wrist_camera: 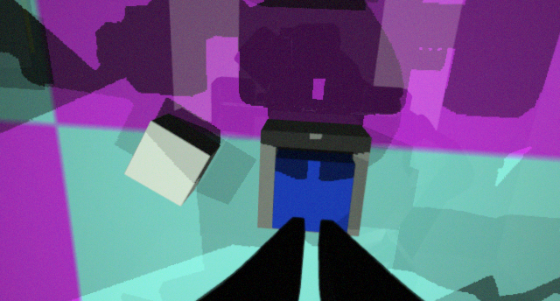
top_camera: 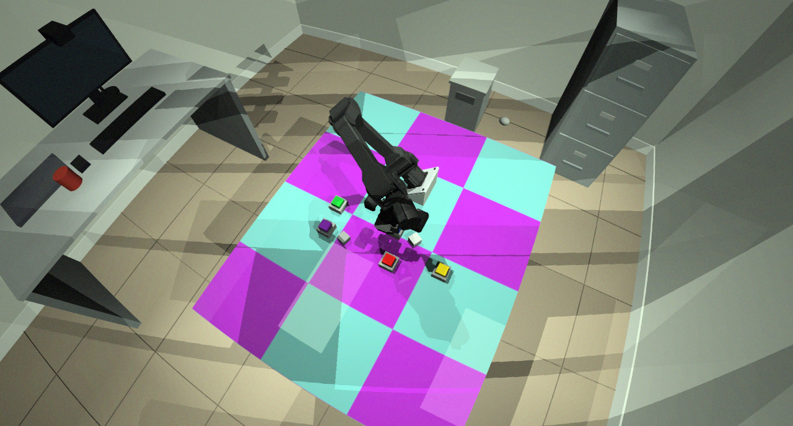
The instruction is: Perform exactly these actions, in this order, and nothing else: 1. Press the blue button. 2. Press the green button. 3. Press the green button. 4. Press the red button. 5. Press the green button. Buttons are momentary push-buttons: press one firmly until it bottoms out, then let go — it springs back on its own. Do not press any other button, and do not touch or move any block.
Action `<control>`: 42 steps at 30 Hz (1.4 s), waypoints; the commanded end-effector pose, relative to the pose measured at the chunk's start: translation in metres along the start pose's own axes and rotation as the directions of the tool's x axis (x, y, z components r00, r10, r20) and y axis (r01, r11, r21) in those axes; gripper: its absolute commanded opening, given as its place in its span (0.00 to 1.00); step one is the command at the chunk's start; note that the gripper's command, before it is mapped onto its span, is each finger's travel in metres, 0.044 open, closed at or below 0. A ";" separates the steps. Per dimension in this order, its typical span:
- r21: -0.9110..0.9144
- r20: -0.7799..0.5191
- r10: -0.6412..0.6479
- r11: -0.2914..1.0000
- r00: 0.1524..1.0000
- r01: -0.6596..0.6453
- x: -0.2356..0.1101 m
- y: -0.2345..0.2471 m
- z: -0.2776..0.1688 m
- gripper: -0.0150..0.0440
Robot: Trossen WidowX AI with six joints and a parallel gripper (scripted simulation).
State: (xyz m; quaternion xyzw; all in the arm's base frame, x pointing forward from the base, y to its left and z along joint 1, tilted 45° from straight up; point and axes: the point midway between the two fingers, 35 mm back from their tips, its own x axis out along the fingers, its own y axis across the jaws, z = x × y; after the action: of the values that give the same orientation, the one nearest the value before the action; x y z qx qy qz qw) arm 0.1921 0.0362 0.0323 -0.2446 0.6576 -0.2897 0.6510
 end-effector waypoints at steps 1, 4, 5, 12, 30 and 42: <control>-0.005 0.000 -0.004 1.000 1.000 0.004 0.001 -0.001 -0.001 0.29; -0.005 0.000 -0.004 1.000 1.000 0.004 0.004 -0.001 0.000 0.29; -0.005 0.000 -0.004 1.000 1.000 0.004 0.006 -0.001 0.000 0.29; -0.005 0.000 -0.004 1.000 1.000 0.004 0.017 -0.001 0.000 0.29; -0.005 0.000 -0.005 1.000 1.000 0.005 0.034 -0.001 0.000 0.29; -0.005 0.000 -0.005 1.000 1.000 0.005 0.034 -0.001 0.000 0.29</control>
State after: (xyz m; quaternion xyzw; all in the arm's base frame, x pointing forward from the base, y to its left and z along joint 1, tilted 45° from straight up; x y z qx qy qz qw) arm 0.1914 0.0128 0.0089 -0.2446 0.6565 -0.2899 0.6520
